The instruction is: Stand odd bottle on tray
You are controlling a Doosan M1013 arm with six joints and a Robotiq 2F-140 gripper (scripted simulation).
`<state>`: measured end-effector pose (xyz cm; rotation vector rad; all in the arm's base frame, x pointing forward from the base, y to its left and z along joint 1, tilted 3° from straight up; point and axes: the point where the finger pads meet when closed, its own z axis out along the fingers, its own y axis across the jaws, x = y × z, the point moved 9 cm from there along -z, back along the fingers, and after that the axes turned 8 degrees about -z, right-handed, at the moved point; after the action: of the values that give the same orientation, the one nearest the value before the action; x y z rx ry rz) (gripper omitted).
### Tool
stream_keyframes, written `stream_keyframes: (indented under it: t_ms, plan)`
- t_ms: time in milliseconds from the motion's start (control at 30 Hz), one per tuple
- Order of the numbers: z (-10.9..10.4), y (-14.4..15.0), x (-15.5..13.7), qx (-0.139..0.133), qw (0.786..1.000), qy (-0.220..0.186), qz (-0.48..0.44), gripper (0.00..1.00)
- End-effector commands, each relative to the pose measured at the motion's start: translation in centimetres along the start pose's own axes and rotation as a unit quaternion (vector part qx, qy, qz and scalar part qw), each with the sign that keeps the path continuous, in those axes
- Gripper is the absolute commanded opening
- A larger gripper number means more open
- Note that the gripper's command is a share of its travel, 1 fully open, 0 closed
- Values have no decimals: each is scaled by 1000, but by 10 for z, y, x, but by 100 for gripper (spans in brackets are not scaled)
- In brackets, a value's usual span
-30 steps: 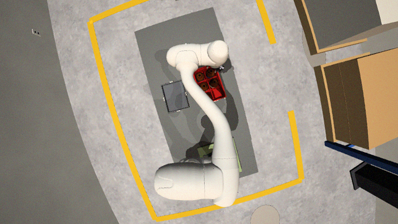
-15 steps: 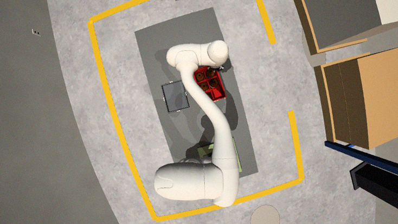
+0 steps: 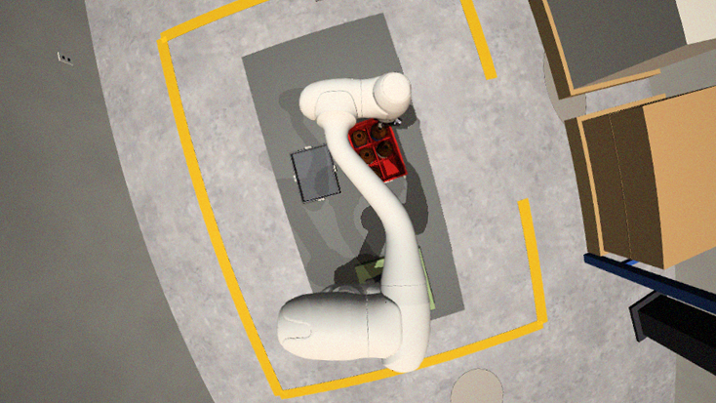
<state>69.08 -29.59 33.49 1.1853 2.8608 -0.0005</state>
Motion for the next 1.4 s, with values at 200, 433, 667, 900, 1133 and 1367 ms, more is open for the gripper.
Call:
stream_keyframes:
  t_ms: [200,433,667,900,1133,1367]
  plan:
    - [-5,-2,1,-1,1000,0,-1,0]
    - [-5,-2,1,-1,1000,0,-1,0]
    - [-5,-2,1,-1,1000,0,-1,0]
    - [-5,15,13,-1,1000,0,-1,0]
    - [-5,59,50,-1,1000,0,-1,0]
    - [-5,72,62,-1,1000,0,-1,0]
